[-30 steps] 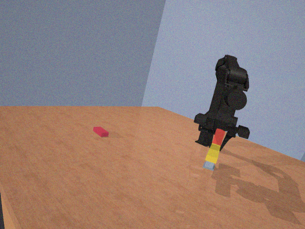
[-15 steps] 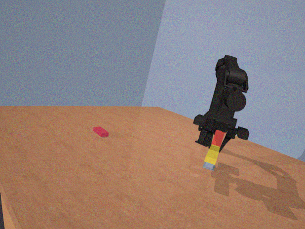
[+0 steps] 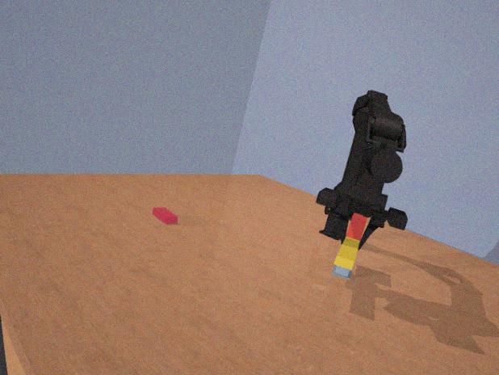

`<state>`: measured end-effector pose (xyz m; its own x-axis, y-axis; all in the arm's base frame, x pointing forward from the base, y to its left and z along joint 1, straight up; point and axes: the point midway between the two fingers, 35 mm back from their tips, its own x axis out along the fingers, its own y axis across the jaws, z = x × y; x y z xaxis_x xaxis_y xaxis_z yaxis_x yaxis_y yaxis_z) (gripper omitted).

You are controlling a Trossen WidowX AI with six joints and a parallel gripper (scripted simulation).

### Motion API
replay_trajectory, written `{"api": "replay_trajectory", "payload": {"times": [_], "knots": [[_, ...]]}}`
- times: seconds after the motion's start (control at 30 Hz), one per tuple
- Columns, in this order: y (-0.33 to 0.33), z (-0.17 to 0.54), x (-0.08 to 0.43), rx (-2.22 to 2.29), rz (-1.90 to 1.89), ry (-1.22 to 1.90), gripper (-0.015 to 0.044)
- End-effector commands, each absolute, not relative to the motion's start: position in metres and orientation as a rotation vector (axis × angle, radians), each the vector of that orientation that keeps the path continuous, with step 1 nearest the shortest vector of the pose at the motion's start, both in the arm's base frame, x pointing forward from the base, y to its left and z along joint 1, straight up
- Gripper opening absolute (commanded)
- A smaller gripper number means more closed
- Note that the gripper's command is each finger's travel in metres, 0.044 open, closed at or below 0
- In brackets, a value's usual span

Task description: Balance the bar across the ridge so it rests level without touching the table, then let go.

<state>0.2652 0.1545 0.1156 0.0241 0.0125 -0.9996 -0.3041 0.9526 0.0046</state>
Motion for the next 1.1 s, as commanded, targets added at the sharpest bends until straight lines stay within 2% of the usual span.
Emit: {"api": "replay_trajectory", "payload": {"times": [0.0, 1.07], "knots": [[0.1549, 0.1154, 0.2656, -0.235, 0.252, 1.529, 0.0], [0.1549, 0.1127, 0.2655, -0.235, 0.252, 1.529, 0.0]]}}
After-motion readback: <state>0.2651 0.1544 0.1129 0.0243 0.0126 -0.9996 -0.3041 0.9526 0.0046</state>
